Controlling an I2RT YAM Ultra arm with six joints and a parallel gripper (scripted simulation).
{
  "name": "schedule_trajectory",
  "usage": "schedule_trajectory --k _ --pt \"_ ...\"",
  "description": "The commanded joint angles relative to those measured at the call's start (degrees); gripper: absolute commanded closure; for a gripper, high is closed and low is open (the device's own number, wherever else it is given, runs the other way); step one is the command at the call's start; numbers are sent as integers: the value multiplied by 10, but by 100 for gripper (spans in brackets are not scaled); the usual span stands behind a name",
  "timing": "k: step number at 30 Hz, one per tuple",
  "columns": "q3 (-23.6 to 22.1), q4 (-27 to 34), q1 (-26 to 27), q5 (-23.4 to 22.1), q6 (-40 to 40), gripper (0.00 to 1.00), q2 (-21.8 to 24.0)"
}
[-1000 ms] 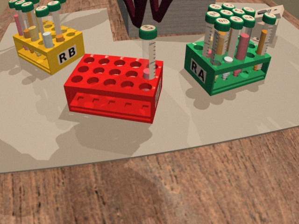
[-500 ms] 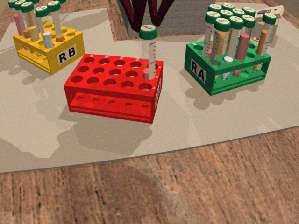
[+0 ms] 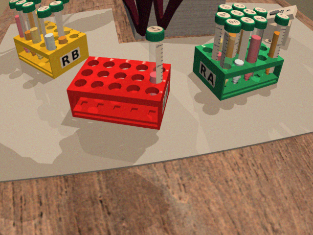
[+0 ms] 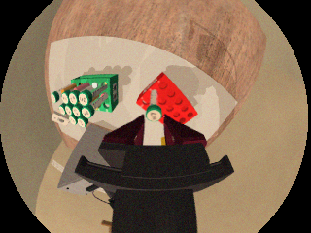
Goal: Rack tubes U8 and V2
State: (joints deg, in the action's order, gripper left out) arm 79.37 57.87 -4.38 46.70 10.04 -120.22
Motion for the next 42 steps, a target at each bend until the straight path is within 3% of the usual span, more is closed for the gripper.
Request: schedule_trajectory --k 1,12,13,42 --pt "-13 -13 -2 6 10 70 4" --pt "-5 -13 -1 2 9 70 2" --pt "-5 -13 -1 2 9 100 2" --pt "-16 -15 -8 5 12 100 -1"
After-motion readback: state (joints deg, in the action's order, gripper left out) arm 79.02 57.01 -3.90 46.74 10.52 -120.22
